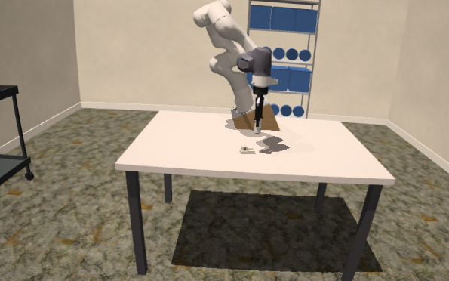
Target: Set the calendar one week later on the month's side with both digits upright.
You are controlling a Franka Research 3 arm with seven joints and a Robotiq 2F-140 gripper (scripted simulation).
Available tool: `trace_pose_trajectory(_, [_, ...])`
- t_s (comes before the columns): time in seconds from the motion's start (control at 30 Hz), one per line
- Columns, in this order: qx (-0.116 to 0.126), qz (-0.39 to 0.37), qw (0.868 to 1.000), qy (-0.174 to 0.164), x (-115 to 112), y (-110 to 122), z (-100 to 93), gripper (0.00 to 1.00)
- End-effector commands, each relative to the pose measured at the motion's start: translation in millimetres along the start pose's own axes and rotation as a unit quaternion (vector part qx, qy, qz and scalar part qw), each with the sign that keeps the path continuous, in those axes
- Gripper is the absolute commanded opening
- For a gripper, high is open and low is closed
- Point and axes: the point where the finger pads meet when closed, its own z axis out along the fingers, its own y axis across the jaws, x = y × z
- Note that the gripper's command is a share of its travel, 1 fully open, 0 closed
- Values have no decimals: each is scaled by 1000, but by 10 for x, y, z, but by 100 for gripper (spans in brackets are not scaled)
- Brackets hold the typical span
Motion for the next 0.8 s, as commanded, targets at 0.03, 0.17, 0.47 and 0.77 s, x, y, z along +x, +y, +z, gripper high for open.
trace_pose_trajectory(0.03, [-5,94,996,-3,46,-17,11,16])
trace_pose_trajectory(0.17, [-5,123,992,-3,77,-29,14,16])
trace_pose_trajectory(0.47, [-5,171,985,-3,128,-49,20,16])
trace_pose_trajectory(0.77, [-5,251,968,-3,214,-84,31,16])
